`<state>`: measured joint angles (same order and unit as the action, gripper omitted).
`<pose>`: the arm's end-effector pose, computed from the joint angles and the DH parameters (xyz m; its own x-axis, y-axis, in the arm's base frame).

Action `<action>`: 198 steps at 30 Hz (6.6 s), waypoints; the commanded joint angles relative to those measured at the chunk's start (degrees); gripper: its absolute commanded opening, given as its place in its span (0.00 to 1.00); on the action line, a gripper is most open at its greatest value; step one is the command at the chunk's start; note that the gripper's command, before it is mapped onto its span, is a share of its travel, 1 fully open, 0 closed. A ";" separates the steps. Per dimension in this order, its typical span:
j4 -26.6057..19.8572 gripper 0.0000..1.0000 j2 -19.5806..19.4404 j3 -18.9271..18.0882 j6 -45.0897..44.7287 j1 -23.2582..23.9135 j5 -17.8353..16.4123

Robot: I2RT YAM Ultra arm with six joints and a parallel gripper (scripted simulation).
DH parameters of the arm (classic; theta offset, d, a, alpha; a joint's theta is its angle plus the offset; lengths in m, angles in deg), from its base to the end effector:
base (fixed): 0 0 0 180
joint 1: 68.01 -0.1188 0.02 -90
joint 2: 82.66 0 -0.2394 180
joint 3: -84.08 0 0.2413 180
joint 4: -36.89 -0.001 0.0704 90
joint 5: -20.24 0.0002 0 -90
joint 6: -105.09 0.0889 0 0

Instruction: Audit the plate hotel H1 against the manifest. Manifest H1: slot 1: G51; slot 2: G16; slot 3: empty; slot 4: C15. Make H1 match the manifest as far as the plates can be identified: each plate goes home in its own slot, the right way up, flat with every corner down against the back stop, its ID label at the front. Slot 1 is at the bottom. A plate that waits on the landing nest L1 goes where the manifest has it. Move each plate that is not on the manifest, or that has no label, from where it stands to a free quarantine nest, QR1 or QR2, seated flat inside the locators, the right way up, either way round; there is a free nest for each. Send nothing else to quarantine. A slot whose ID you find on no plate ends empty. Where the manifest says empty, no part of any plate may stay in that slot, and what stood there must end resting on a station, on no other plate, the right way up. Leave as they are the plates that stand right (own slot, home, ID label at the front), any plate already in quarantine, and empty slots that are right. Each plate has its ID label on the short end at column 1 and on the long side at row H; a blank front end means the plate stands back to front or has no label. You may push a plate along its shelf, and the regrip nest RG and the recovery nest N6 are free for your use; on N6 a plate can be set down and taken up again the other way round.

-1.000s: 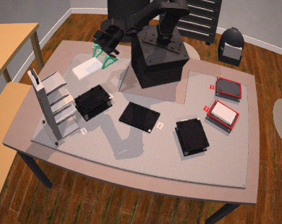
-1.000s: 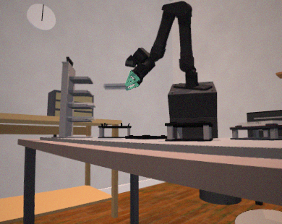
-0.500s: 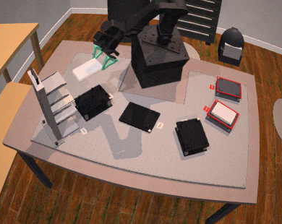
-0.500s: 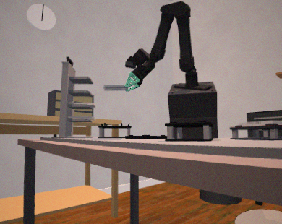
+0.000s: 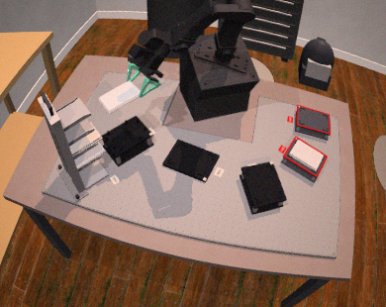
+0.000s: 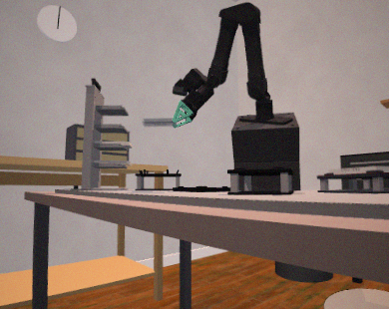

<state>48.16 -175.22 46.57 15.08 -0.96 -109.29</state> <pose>0.1580 -0.2254 0.0639 -0.2699 0.6370 -0.7221 0.5310 0.7240 0.4403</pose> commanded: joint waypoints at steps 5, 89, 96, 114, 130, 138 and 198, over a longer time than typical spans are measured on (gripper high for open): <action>3.26 0.86 -0.54 0.11 0.40 -0.15 0.40; 19.21 0.86 -11.73 2.76 3.90 -4.40 3.63; 20.71 0.86 -12.91 2.90 4.21 -4.81 3.95; 24.13 0.86 -15.66 3.16 4.93 -5.73 4.67; 27.08 0.86 -18.13 3.29 5.55 -6.54 5.30; 28.33 0.86 -19.20 3.33 5.82 -6.89 5.58; 38.97 0.86 -28.98 2.97 8.11 -10.02 8.06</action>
<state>84.64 -204.35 49.70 23.01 -11.13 -101.73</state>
